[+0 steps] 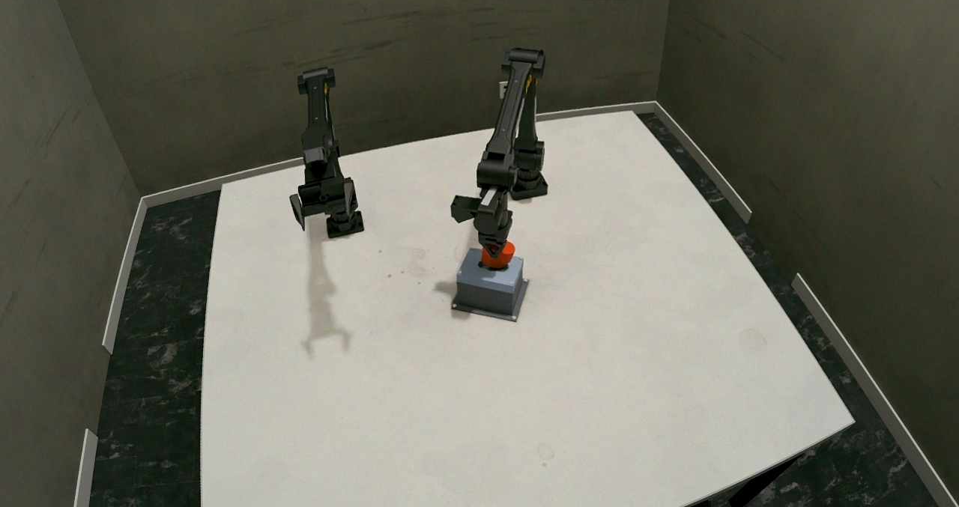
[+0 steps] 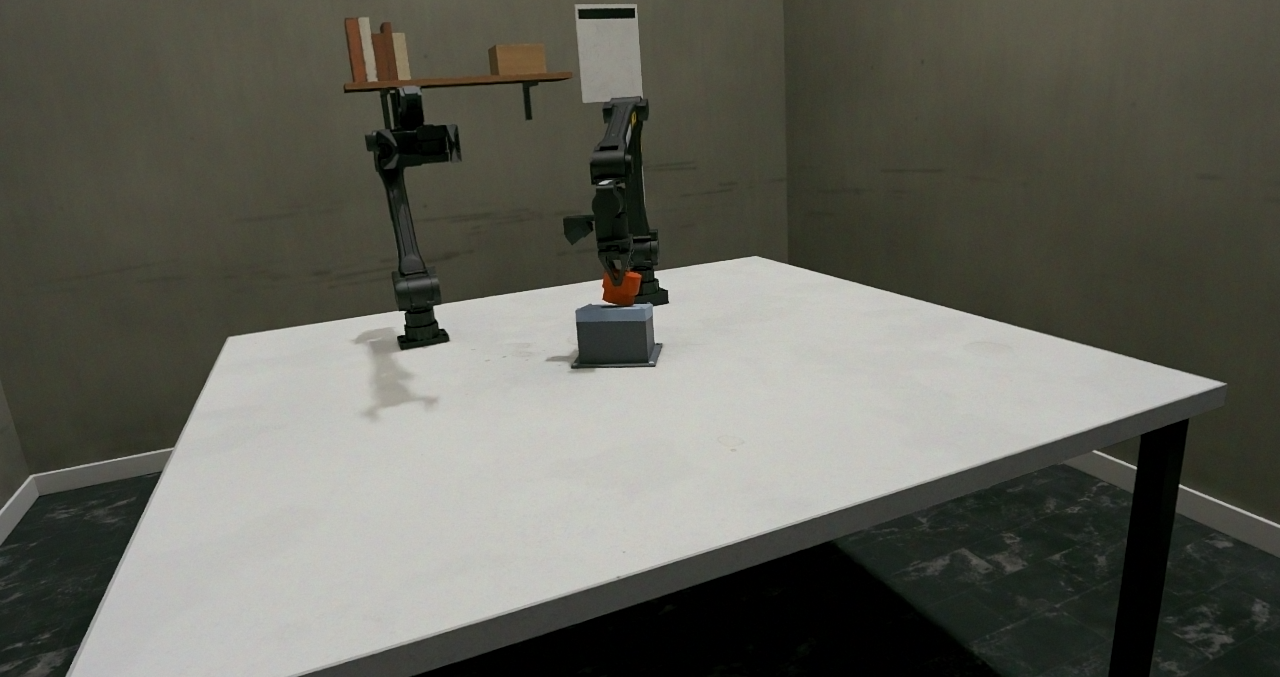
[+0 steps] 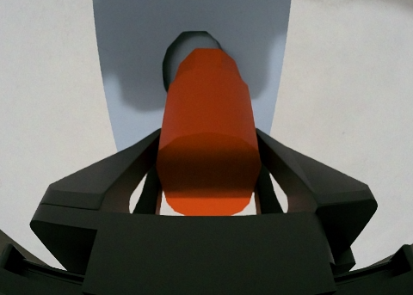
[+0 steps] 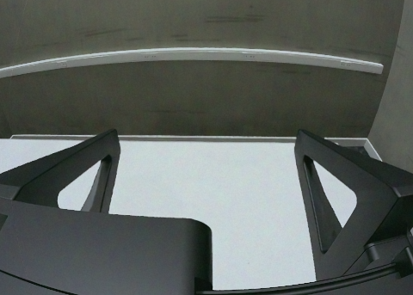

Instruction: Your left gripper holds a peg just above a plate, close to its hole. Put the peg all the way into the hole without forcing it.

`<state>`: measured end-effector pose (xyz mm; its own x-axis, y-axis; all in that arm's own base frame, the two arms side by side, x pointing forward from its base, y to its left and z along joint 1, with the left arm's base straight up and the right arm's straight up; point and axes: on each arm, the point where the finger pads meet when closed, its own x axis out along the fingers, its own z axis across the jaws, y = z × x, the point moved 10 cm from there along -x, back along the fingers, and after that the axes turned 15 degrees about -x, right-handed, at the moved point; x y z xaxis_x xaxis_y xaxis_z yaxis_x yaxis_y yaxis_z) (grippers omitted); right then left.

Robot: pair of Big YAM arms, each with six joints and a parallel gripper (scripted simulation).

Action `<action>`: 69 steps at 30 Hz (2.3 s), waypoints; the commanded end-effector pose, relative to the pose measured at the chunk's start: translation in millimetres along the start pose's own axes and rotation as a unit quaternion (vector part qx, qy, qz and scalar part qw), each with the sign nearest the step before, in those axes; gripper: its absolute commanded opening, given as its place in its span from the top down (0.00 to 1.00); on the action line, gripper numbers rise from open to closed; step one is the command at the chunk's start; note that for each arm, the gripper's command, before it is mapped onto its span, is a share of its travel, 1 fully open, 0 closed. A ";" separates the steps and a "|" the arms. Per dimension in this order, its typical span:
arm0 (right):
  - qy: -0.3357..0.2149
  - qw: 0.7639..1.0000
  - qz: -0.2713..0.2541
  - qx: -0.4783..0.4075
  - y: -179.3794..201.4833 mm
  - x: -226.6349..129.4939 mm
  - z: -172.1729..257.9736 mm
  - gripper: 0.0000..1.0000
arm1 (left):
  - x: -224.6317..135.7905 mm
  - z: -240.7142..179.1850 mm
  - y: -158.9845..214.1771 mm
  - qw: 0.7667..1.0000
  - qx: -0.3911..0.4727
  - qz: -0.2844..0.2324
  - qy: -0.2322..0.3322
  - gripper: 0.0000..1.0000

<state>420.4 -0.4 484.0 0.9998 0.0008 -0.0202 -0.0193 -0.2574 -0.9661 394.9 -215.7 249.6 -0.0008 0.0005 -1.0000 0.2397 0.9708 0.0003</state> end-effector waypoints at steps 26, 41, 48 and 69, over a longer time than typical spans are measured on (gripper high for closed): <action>-0.089 0.996 0.000 -0.004 6.2 -61.8 67.5 0.00 | -7.7 3.0 -0.9 1.000 -0.001 -0.003 -0.011 0.54; -0.337 0.941 -0.018 -0.031 80.3 -235.0 174.6 0.00 | -9.6 4.3 -1.2 1.000 -0.001 -0.004 -0.013 0.54; -0.383 0.923 -0.025 -0.038 102.6 -264.0 184.4 0.00 | -10.7 4.9 -1.4 1.000 -0.001 -0.004 -0.015 0.54; -0.377 0.925 -0.038 -0.033 87.9 -261.3 181.1 0.00 | -45.3 6.4 -1.8 0.999 -0.001 -0.009 -0.033 0.60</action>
<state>156.1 151.0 342.0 0.7060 0.6839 -0.1839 0.0525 -0.3095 -0.9494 391.2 -213.7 252.9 -0.0146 0.0080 -0.9999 0.2389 0.9710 0.0043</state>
